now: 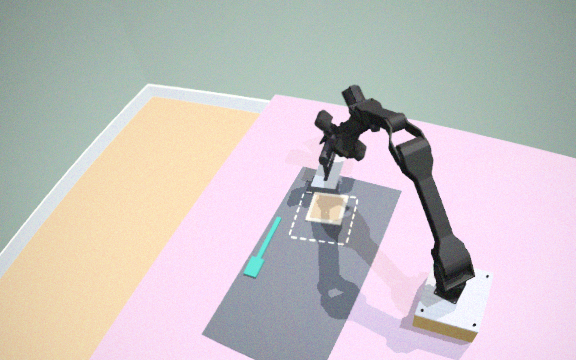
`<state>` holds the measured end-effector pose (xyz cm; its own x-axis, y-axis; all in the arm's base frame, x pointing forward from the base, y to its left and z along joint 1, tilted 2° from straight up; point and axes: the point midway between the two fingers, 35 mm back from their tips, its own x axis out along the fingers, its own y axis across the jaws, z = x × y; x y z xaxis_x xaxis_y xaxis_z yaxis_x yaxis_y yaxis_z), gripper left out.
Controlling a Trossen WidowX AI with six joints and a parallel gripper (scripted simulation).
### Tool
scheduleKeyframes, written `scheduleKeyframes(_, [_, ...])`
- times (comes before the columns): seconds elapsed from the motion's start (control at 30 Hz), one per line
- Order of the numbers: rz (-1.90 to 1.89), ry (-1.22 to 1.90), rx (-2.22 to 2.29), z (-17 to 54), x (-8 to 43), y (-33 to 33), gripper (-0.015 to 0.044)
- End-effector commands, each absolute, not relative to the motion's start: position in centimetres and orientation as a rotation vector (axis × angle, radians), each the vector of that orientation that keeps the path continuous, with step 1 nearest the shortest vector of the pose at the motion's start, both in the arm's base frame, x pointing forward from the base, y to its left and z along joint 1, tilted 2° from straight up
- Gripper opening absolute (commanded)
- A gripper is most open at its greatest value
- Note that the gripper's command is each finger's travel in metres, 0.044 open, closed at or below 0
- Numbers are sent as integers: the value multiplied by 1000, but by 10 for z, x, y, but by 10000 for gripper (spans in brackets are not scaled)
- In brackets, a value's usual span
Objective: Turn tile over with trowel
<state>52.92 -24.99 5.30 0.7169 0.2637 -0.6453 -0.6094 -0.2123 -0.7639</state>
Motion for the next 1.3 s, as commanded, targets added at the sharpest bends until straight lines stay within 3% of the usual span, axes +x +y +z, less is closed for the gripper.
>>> scheduleKeyframes(0.0, [807,257,-1615,52,527,-270,0])
scheduleKeyframes(1.27, [802,248,-1623,9,527,-284,0])
